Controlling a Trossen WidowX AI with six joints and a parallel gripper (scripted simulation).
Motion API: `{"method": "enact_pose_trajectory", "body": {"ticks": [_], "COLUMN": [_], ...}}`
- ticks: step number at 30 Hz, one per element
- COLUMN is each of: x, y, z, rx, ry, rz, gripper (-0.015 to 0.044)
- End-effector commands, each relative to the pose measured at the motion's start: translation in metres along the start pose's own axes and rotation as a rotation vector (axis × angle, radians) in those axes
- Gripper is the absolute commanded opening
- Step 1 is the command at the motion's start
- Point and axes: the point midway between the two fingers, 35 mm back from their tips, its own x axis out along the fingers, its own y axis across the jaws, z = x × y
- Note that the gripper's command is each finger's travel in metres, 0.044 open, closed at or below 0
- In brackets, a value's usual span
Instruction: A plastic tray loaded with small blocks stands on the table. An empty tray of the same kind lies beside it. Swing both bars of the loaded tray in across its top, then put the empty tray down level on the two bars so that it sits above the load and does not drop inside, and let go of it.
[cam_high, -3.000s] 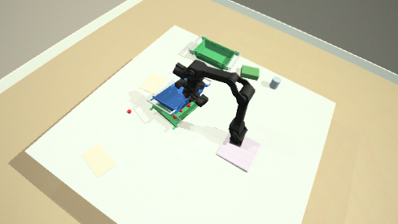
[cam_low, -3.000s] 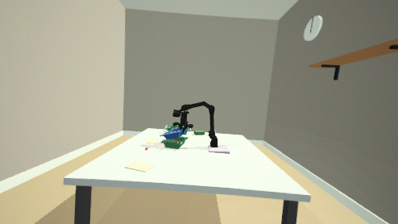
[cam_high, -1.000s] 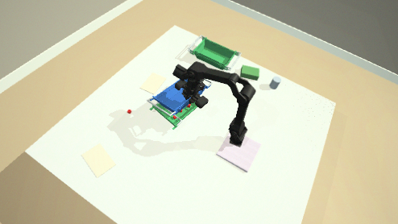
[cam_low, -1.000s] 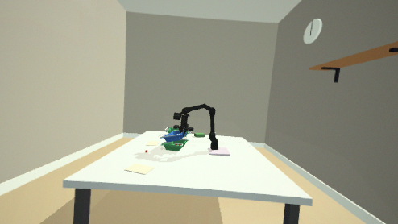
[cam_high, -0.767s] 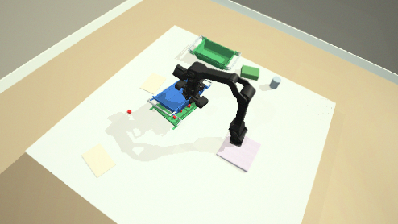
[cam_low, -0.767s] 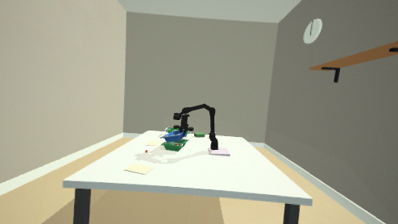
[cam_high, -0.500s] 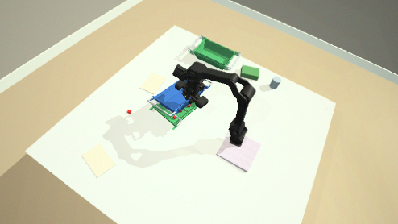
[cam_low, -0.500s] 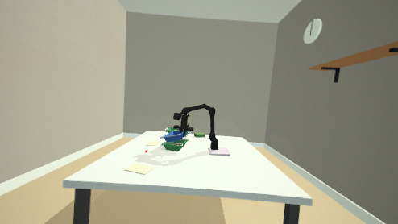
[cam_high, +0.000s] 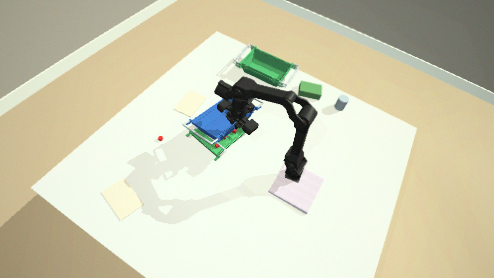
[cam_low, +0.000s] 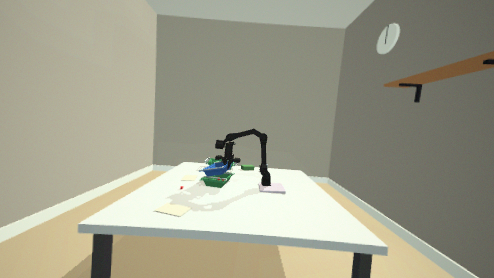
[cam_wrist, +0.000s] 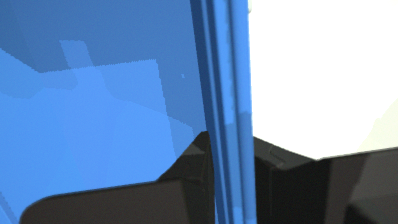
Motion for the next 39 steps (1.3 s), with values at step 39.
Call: {"method": "enact_pose_trajectory", "body": {"ticks": [39], "x": [0.011], "y": [-0.009], "z": [-0.006], "rx": [-0.011], "ry": [0.004], "rz": [-0.022], "gripper": [0.0]}}
